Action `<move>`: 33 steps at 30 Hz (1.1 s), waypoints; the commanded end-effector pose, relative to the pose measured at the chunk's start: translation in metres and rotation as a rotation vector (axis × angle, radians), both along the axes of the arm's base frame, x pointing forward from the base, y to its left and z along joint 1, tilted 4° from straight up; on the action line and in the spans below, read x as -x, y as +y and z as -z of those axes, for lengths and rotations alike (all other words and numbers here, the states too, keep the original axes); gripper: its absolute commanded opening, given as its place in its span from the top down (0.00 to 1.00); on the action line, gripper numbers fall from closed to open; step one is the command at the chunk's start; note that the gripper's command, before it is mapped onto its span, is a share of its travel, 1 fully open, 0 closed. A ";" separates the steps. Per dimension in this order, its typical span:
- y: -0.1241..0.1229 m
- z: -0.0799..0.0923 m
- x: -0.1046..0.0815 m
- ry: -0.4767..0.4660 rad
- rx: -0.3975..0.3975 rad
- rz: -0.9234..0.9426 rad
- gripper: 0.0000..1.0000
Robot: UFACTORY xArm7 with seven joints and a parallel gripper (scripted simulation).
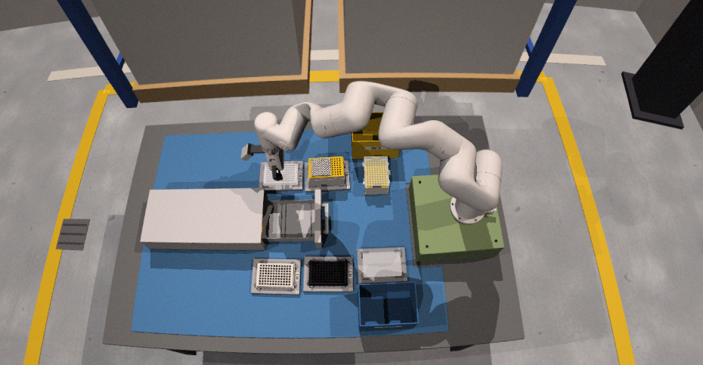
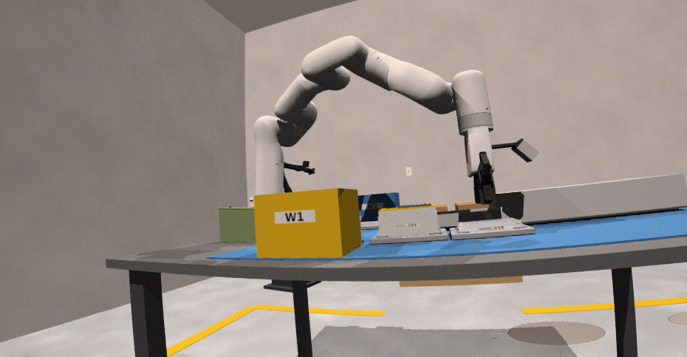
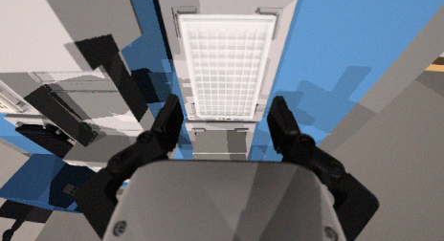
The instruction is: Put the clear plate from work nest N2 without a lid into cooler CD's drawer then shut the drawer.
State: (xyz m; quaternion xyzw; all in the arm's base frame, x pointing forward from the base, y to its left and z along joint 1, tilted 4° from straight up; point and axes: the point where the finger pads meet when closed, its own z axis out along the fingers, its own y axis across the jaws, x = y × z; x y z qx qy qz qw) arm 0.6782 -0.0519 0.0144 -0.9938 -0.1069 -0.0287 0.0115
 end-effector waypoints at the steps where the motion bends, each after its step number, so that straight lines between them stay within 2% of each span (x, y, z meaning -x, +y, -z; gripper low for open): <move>1: 0.000 0.000 -0.003 -0.008 0.001 0.000 0.00; 13: 0.000 0.020 -0.004 -0.008 0.001 0.000 0.00; 33: 0.000 0.025 -0.004 -0.008 0.001 0.000 0.00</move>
